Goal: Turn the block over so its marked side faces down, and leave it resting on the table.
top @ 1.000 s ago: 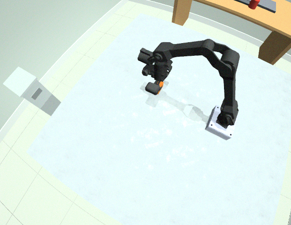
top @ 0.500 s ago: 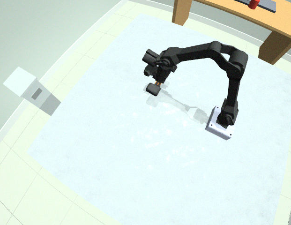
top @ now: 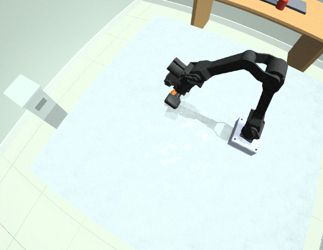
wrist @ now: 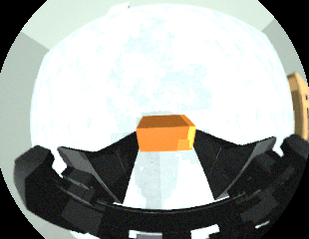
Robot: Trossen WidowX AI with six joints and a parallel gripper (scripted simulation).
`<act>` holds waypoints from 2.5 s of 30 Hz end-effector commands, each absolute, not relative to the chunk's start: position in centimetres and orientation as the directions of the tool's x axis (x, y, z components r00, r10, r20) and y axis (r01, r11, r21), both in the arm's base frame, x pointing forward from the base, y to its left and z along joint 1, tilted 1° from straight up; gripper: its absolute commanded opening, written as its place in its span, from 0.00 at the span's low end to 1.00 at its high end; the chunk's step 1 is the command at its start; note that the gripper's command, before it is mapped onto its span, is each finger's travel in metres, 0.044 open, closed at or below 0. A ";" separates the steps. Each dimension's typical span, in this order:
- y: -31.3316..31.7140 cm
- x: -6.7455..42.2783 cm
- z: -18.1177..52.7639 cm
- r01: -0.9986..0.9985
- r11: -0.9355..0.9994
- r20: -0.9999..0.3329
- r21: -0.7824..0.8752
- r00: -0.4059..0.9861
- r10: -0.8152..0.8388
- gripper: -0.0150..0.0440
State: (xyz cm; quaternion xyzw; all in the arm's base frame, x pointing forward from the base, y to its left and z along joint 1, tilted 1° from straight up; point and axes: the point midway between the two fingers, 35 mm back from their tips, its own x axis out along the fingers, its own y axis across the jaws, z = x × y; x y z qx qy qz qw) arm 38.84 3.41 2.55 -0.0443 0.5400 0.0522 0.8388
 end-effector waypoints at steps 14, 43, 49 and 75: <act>3.4 38.3 2.4 -0.142 0.990 -0.824 -0.016 0.562 0.067 0.25; 3.4 39.1 -1.4 -0.141 0.990 -0.527 -0.014 0.842 0.112 0.25; 3.4 38.4 -1.2 -0.142 0.990 -0.454 -0.015 0.883 0.120 0.25; 3.3 37.8 -0.6 -0.142 0.990 -0.386 -0.016 0.914 0.125 0.43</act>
